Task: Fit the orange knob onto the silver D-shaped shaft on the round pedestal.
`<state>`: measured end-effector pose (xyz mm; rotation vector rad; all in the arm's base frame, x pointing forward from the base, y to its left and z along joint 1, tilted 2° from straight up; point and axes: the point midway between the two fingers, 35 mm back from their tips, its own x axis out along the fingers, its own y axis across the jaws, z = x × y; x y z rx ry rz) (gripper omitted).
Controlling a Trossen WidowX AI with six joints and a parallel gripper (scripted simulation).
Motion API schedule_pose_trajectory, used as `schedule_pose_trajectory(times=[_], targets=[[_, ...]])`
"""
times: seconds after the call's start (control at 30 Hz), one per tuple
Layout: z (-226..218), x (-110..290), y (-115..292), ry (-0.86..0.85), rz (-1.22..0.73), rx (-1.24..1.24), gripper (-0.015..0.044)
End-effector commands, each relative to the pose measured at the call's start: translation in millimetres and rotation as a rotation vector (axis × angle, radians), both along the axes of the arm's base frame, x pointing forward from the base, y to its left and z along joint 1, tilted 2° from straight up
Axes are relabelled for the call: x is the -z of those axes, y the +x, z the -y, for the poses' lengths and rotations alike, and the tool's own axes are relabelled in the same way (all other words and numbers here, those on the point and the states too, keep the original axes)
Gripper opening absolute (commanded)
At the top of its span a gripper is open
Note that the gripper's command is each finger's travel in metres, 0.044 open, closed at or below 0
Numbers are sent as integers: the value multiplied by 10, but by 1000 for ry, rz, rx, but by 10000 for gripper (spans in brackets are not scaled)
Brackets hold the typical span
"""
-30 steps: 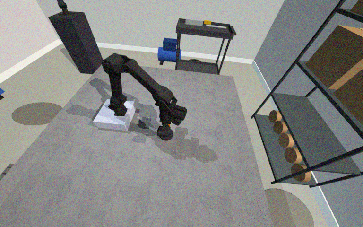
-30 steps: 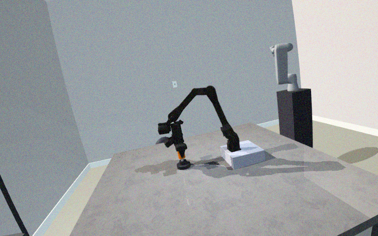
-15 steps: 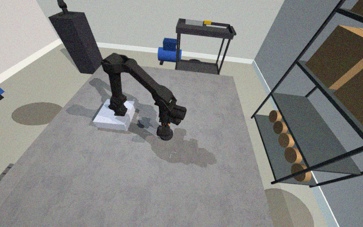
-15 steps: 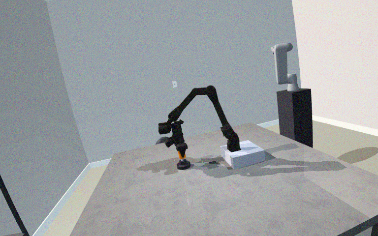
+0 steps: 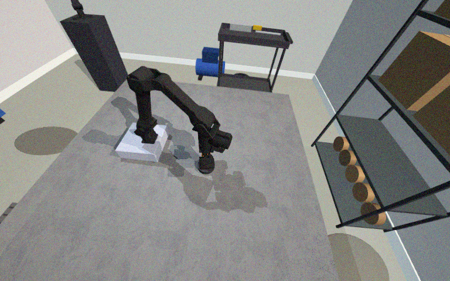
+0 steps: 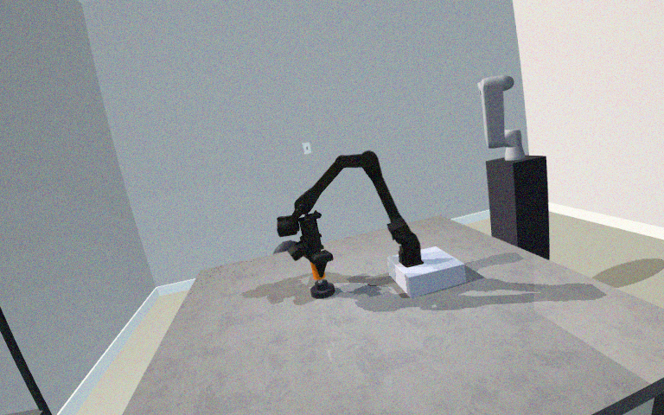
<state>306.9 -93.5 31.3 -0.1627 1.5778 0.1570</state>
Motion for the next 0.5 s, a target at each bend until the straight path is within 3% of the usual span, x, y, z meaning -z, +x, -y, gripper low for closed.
schedule_pose_trajectory(times=[0.0, 0.47], targets=[[11, 12, 13, -4, 4, -8, 0], [6, -47, -1, -4, 4, -34, 0]])
